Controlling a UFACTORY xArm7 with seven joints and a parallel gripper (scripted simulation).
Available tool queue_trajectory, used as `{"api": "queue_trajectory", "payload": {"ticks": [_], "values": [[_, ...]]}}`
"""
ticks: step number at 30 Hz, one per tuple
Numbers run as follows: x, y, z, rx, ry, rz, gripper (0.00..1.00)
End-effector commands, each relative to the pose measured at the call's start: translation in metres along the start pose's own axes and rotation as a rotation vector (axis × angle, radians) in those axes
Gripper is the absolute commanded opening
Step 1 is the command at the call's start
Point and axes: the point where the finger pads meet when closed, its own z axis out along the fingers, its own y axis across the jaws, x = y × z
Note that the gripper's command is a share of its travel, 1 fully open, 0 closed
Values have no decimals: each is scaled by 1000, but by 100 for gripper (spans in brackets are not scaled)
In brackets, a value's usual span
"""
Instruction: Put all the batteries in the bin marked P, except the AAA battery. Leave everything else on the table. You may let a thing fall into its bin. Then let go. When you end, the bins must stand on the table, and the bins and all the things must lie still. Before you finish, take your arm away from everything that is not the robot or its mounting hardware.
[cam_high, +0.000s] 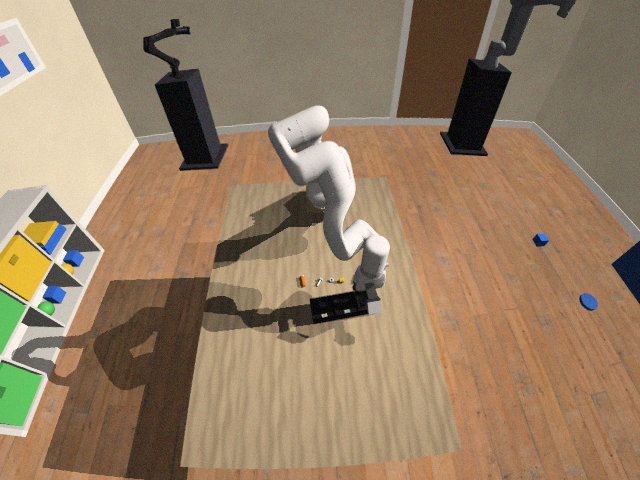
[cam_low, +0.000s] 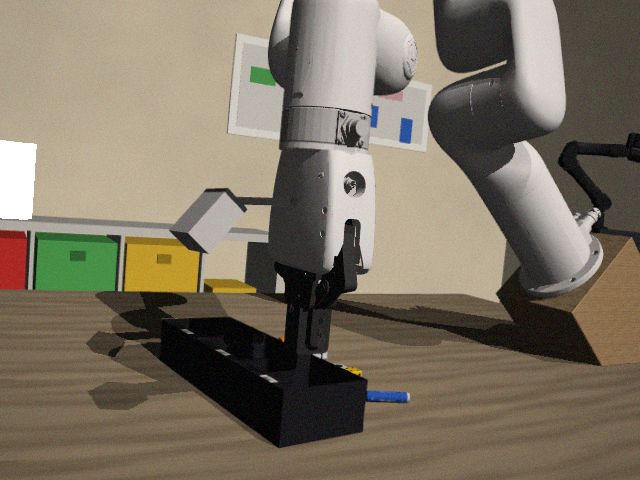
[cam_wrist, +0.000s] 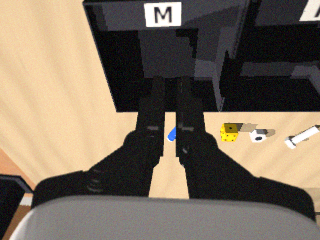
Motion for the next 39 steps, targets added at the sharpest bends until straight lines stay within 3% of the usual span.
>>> {"api": "queue_trajectory", "payload": {"ticks": [1, 15, 39], "values": [[2, -1, 13, 0, 5, 0, 7], [2, -1, 45, 0, 4, 0, 7], [2, -1, 45, 0, 4, 0, 7]]}}
